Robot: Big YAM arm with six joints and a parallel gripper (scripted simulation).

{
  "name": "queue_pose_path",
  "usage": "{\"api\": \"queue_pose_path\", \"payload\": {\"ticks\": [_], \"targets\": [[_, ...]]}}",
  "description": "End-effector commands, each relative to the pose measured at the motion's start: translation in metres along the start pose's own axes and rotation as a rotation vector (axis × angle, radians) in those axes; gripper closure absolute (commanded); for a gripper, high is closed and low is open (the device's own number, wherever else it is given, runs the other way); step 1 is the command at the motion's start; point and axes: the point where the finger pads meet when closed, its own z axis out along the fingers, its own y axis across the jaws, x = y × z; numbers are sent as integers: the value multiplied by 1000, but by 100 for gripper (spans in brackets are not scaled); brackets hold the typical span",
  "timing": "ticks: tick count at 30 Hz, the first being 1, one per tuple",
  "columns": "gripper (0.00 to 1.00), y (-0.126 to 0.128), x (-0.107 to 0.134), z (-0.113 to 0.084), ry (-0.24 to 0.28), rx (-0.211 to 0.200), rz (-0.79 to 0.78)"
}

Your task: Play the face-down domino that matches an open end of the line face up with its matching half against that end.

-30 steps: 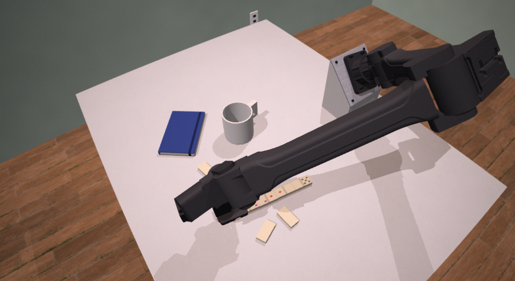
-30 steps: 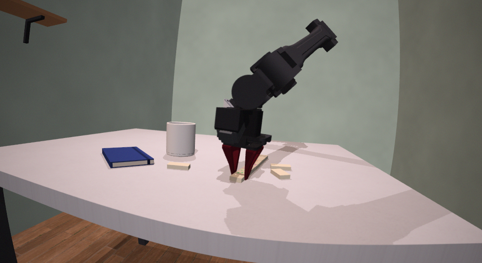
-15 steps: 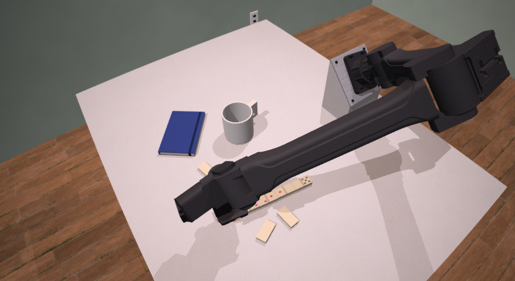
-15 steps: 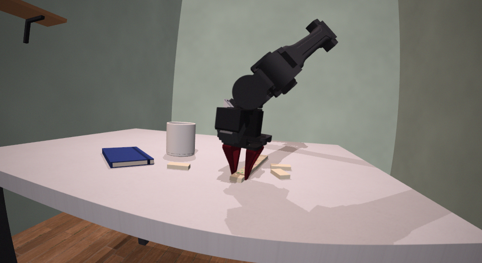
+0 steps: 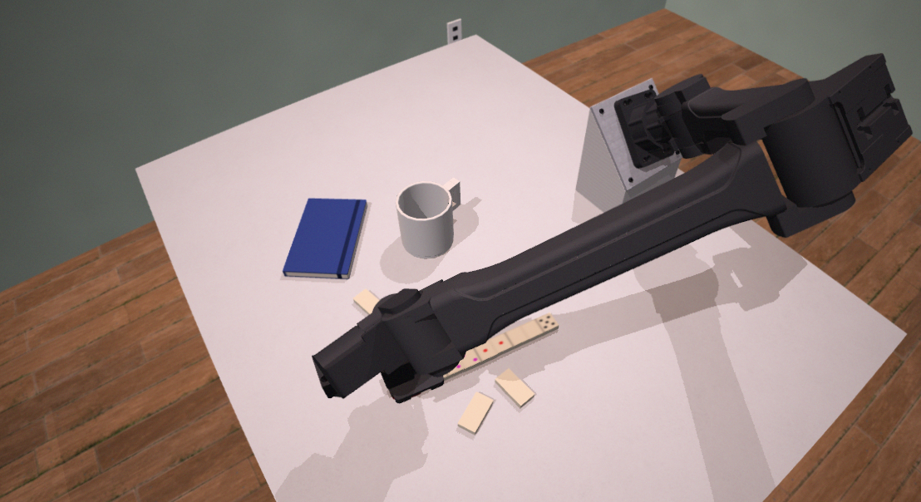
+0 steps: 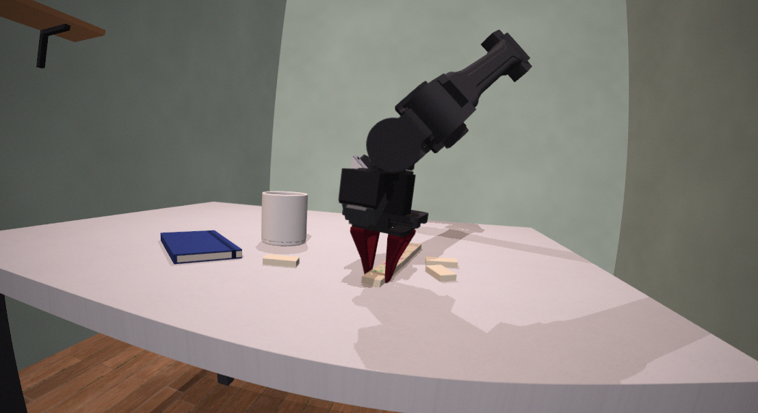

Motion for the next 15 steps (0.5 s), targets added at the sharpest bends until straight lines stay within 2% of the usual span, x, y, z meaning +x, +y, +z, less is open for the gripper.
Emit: {"api": "queue_pose_path", "payload": {"ticks": [1, 3, 4, 15], "targets": [[78, 22, -5, -5, -12, -4, -29], [78, 22, -5, -5, -12, -4, -29], [78, 3, -3, -4, -9, -2, -4], [78, 24, -4, -5, -11, 1, -29]]}}
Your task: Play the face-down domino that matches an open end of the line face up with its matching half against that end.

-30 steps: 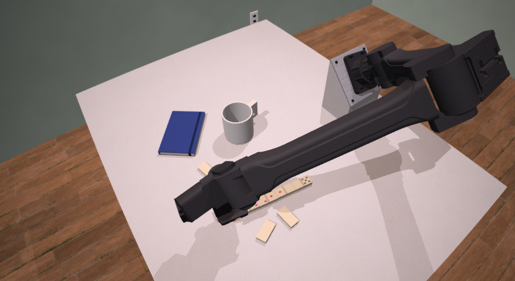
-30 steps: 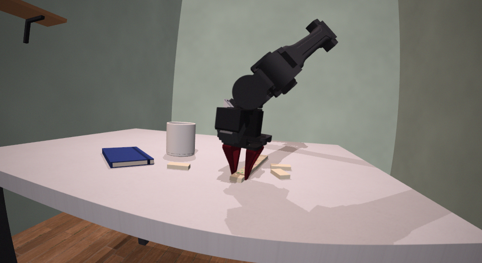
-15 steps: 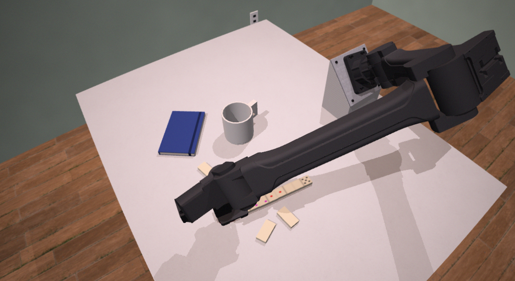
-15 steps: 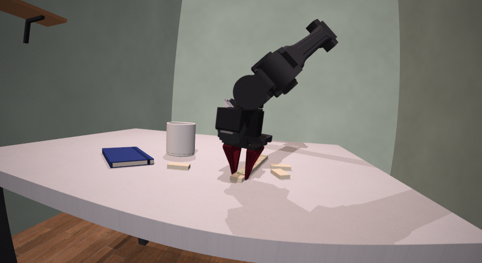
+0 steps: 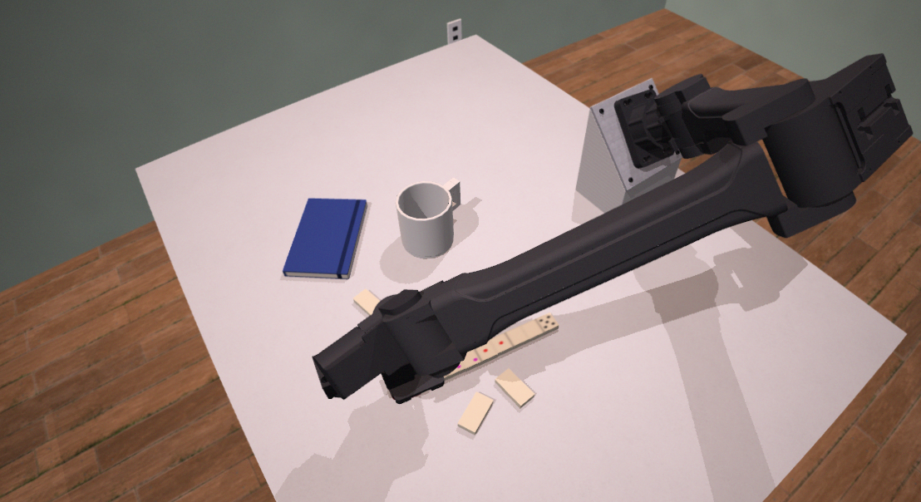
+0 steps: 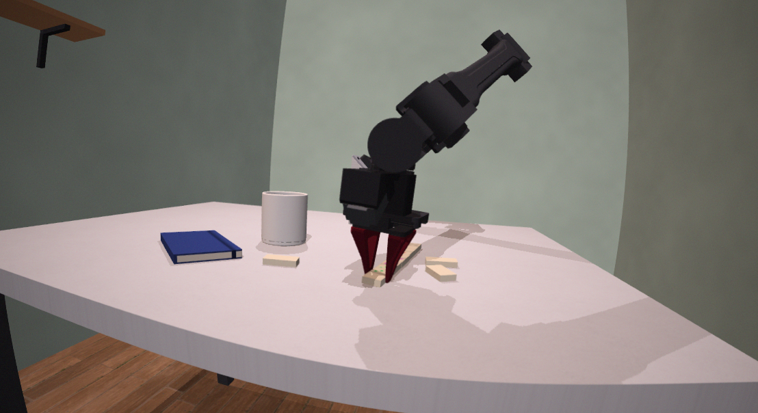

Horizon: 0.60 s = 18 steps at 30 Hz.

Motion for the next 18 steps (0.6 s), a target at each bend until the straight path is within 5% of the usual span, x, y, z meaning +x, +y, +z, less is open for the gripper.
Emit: {"api": "queue_pose_path", "payload": {"ticks": [1, 5, 6, 18], "targets": [[78, 23, -4, -5, -12, -3, -30], [78, 23, -4, -5, -12, -3, -30], [78, 4, -2, -4, -8, -2, -4], [78, 25, -4, -5, -11, 2, -30]]}}
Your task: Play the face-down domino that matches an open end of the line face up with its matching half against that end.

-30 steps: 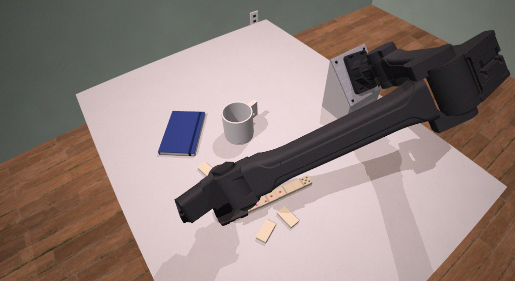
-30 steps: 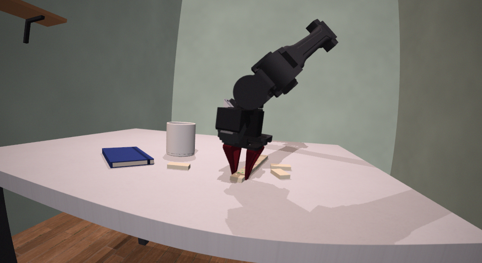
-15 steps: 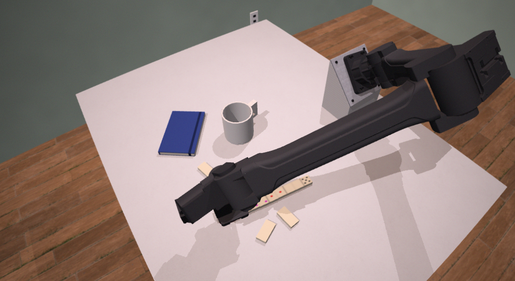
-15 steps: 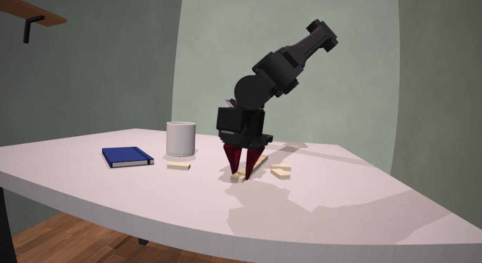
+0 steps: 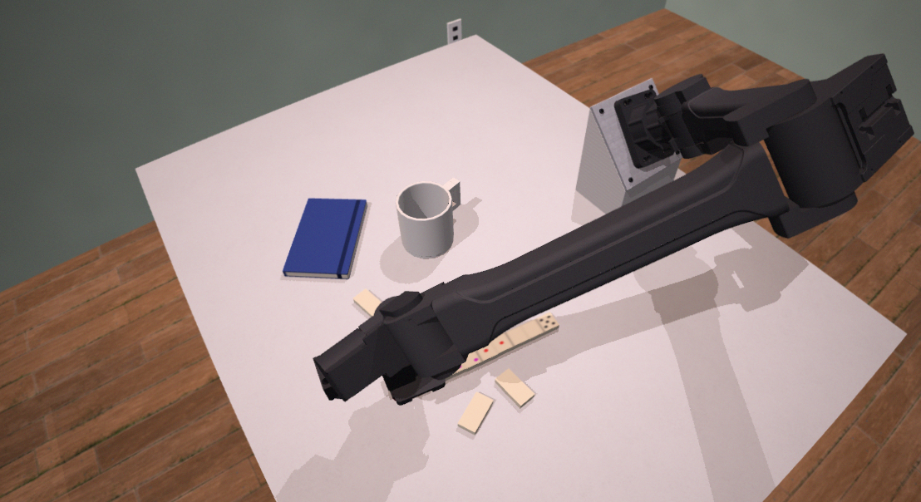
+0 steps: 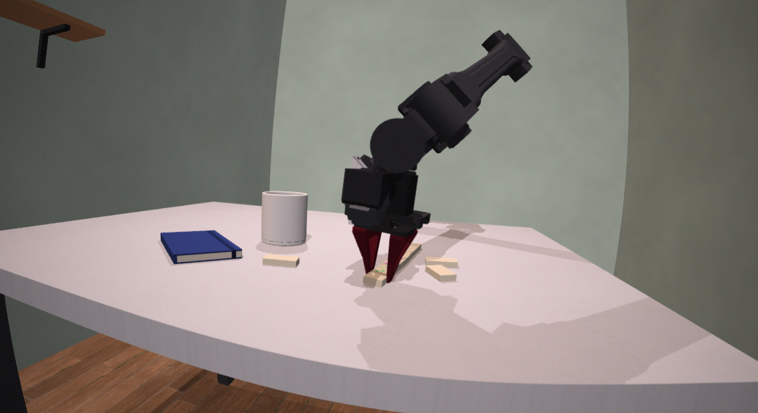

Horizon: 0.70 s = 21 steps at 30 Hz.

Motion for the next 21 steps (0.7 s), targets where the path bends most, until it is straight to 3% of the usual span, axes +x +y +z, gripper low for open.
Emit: {"api": "queue_pose_path", "payload": {"ticks": [1, 4, 5, 14, 21], "targets": [[78, 23, -5, -5, -12, -4, -30], [78, 23, -5, -5, -12, -4, -30], [6, 3, -3, -4, -9, -2, -4], [6, 23, -4, -5, -12, 1, -29], [6, 23, -4, -5, -12, 1, -29]]}}
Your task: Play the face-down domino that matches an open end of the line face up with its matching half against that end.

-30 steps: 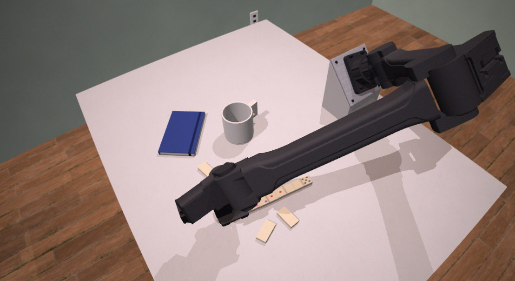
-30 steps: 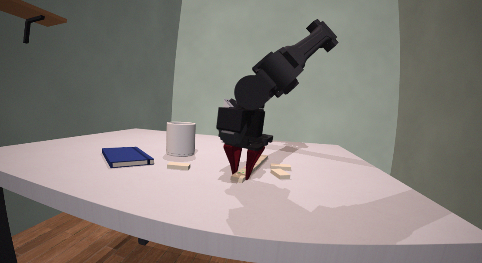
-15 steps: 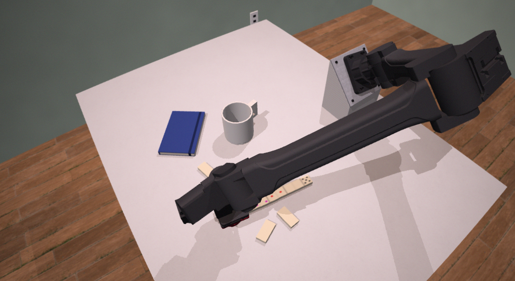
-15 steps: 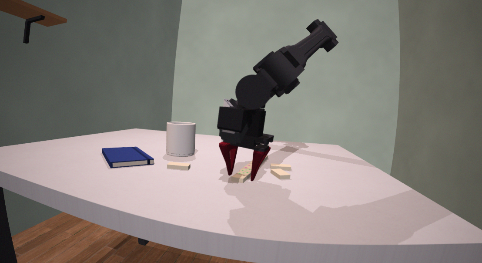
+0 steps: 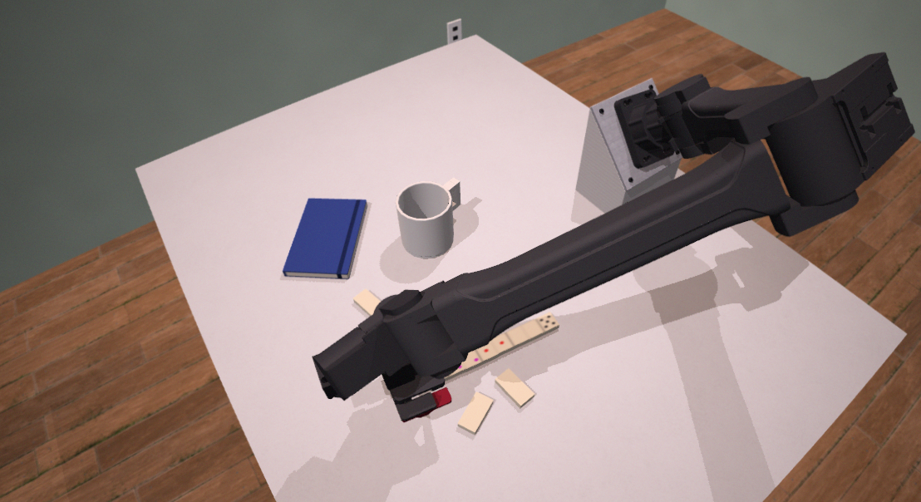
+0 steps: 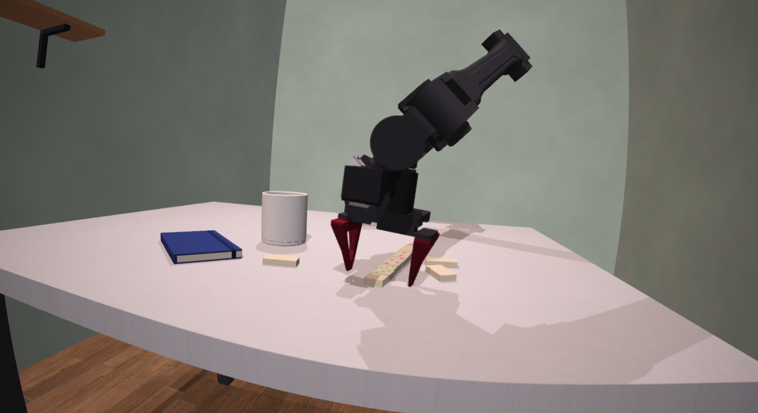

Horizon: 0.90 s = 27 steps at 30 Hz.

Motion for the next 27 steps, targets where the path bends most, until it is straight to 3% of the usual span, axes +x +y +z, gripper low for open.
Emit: {"api": "queue_pose_path", "payload": {"ticks": [1, 10, 17, 18, 27], "targets": [[6, 3, -3, -4, -8, -2, -5], [6, 24, -3, -1, -6, -3, -36], [6, 24, -3, -1, -6, -3, -36], [6, 3, -2, -4, -8, -3, -5], [6, 25, -3, 1, -4, -4, -39]]}}
